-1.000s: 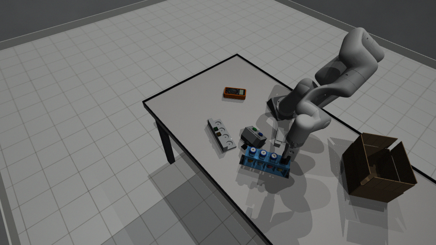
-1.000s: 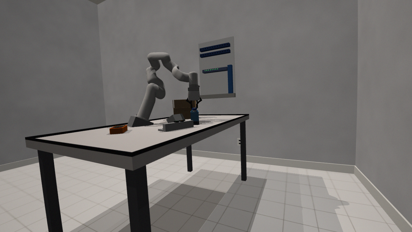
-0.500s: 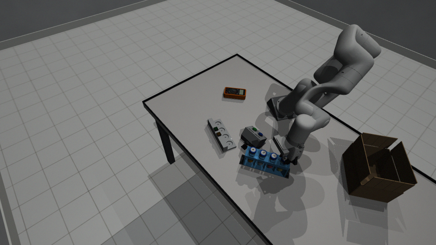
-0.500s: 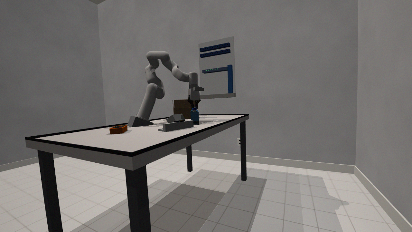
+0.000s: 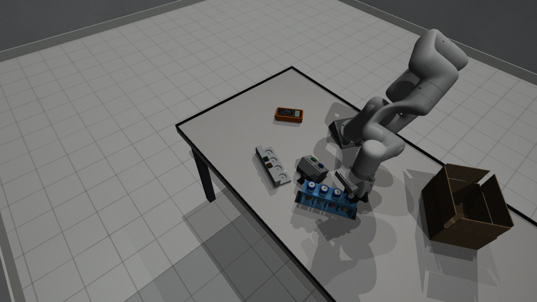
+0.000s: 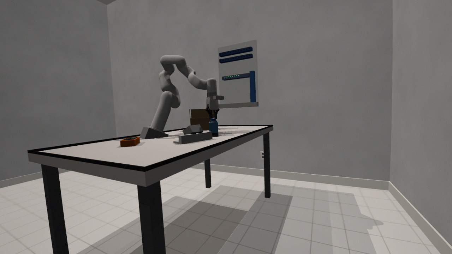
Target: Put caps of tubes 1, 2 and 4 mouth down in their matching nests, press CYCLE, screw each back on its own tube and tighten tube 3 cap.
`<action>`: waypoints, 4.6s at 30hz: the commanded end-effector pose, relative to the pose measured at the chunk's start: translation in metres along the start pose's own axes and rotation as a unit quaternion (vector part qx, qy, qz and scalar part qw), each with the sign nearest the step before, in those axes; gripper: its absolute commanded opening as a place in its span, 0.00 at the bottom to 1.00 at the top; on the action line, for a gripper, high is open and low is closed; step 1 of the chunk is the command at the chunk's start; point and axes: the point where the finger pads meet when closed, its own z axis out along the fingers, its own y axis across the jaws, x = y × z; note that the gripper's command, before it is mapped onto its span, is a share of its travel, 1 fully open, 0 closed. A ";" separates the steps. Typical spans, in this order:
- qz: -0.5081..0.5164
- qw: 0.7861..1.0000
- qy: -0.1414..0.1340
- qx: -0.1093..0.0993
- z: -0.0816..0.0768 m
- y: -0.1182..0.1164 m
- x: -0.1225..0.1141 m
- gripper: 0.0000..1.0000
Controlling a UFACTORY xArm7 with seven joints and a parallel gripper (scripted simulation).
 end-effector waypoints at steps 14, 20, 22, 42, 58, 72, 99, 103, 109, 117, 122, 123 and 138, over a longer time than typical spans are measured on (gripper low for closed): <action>0.316 0.949 0.001 0.003 -0.002 -0.001 0.001 0.46; 0.410 0.912 0.001 0.003 -0.002 -0.001 0.001 0.46; 0.492 0.871 0.001 0.002 -0.002 -0.001 0.001 0.46; 0.499 0.866 0.001 0.002 -0.002 -0.001 0.001 0.00; 0.258 0.966 0.001 0.002 -0.002 -0.001 0.001 0.00; 0.258 0.966 0.001 0.002 -0.002 -0.001 0.001 0.46; 0.382 0.924 0.001 0.002 -0.009 -0.001 0.002 0.00; 0.382 0.924 0.001 0.002 -0.009 -0.001 0.002 0.00; 0.382 0.924 0.001 0.002 -0.009 -0.001 0.002 0.00; 0.382 0.924 0.001 0.002 -0.021 -0.001 0.001 0.00; 0.382 0.924 0.001 0.002 -0.030 -0.001 0.001 0.00; 0.382 0.924 0.001 0.002 -0.033 -0.001 0.001 0.00; 0.160 0.987 0.002 0.001 -0.044 0.040 0.027 0.00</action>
